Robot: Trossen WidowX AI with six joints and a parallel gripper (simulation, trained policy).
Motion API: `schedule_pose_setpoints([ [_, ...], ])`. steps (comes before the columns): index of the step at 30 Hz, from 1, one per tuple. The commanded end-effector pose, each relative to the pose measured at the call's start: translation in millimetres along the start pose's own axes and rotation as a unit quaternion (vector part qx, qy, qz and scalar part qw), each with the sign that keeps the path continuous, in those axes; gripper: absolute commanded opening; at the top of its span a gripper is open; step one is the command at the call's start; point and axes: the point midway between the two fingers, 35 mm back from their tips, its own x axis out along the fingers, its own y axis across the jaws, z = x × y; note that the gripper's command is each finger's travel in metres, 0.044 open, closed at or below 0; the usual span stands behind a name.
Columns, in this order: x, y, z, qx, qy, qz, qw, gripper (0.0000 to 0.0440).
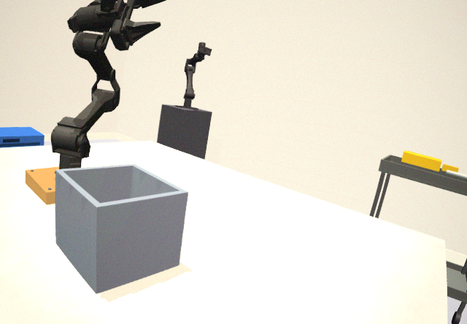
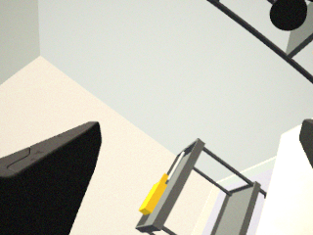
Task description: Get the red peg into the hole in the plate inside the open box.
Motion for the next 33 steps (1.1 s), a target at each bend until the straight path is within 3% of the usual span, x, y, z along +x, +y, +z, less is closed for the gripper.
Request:
schedule_pose_setpoints([
  [1,5.3,0.4,15.3,0.063,0.008,0.009,0.998,0.044],
  [16,44.1,-10.4,53.8,0.285,0.05,0.001,0.957,0.044],
  [24,67.9,-37.5,52.5,0.402,0.07,-0.051,0.911,0.044],
  [33,88.9,-72.9,32.9,0.514,0.09,-0.133,0.843,0.044],
])
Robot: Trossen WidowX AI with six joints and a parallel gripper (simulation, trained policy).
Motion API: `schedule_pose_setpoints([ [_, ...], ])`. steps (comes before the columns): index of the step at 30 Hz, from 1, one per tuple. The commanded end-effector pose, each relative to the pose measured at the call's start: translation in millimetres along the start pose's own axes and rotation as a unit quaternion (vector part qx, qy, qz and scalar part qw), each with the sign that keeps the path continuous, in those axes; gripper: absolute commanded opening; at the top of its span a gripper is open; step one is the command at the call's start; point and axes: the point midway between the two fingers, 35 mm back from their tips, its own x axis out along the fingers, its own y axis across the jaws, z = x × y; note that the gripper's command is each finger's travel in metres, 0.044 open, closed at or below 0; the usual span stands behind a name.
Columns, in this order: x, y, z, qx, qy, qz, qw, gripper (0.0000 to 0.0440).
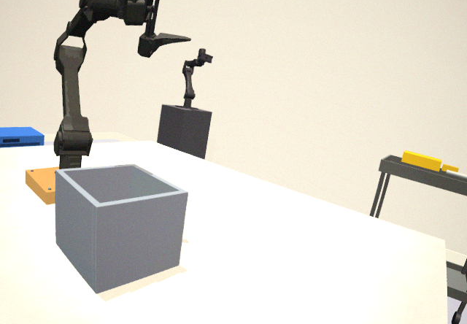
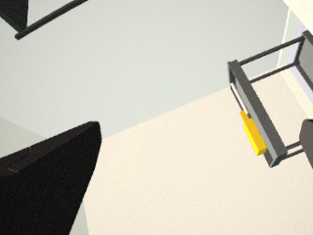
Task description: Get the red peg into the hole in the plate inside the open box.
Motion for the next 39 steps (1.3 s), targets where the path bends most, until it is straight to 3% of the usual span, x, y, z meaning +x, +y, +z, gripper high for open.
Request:
schedule_pose_setpoints([
  [1,12.0,-12.9,7.2,0.055,-0.004,-0.036,0.998,0.044],
  [9,32.7,-52.8,17.9,0.156,-0.022,-0.124,0.98,0.044],
  [17,44.1,-100.6,20.8,0.233,-0.048,-0.22,0.946,0.044],
  [28,41.6,-171.4,14.2,0.294,-0.098,-0.361,0.88,0.044],
  [39,22.8,-233.5,6.9,0.294,-0.155,-0.493,0.804,0.044],
])
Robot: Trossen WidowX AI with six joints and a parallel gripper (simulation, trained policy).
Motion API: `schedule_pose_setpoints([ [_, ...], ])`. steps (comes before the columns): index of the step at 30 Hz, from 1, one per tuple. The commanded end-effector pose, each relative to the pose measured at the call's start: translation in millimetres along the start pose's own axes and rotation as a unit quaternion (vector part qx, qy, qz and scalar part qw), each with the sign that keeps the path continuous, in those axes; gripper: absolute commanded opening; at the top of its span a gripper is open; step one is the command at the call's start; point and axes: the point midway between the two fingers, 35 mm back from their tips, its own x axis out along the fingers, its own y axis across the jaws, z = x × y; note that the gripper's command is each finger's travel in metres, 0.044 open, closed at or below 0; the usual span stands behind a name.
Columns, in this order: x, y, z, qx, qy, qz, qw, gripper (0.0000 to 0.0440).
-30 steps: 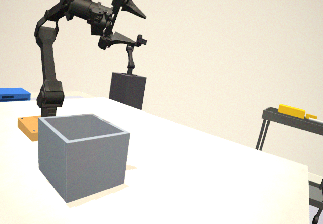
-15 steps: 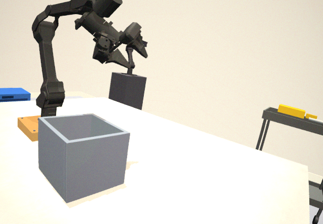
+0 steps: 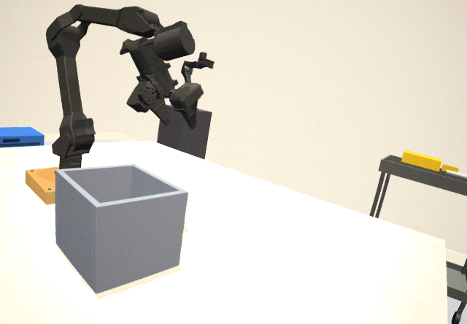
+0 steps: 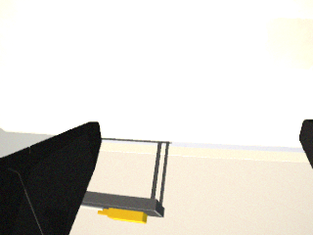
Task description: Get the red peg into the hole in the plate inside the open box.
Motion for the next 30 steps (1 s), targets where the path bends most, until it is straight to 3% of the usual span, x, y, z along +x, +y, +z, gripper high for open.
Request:
schedule_pose_setpoints([
  [1,14.7,-16.2,12.6,0.009,-0.039,-0.046,0.998,0.044],
  [14,42.5,-52.3,43.4,-0.019,-0.141,-0.141,0.98,0.044],
  [30,75.7,-72.3,82.7,-0.047,-0.194,-0.188,0.962,0.044],
])
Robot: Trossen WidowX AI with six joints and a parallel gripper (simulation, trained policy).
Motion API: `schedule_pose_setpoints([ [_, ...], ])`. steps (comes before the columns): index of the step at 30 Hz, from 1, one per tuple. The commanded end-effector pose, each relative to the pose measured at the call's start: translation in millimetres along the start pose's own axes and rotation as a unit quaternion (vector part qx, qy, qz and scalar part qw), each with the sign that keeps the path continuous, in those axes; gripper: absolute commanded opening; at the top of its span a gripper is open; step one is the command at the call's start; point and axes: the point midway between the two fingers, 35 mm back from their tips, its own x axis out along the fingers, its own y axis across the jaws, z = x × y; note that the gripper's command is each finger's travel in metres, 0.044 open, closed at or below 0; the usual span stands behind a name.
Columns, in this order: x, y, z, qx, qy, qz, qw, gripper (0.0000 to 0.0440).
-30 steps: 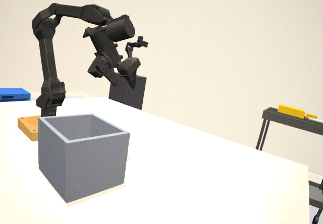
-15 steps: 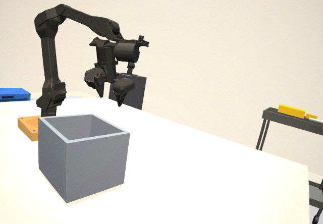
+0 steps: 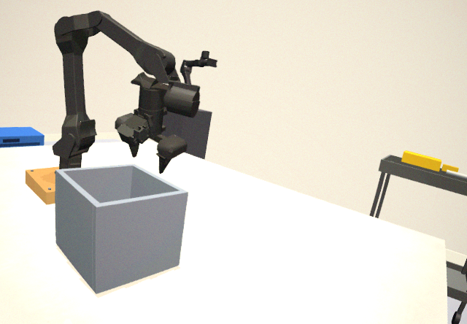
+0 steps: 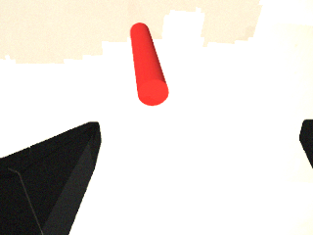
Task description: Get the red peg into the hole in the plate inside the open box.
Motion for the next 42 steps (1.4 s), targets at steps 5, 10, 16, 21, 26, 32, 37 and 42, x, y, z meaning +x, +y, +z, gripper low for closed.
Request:
schedule_pose_setpoints([
  [5,27.8,-0.6,13.9,-0.003,-0.02,-0.013,1.0,0.044],
  [10,41.0,2.0,20.7,-0.003,-0.03,-0.011,0.999,0.0419],
  [16,52.4,9.1,23.4,-0.014,-0.034,-0.005,0.999,0.0289],
  [21,57.1,13.9,24.5,-0.027,-0.037,-0.004,0.999,0.0158],
  [26,57.3,18.4,22.2,-0.045,-0.035,-0.001,0.998,0.0027],
  [32,46.1,22.7,12.9,-0.055,-0.013,0.018,0.998,0.0],
  [37,31.1,27.0,3.3,-0.064,0.01,0.046,0.997,0.0],
  [42,11.7,30.8,-4.6,-0.078,0.028,0.077,0.994,0.0],
])
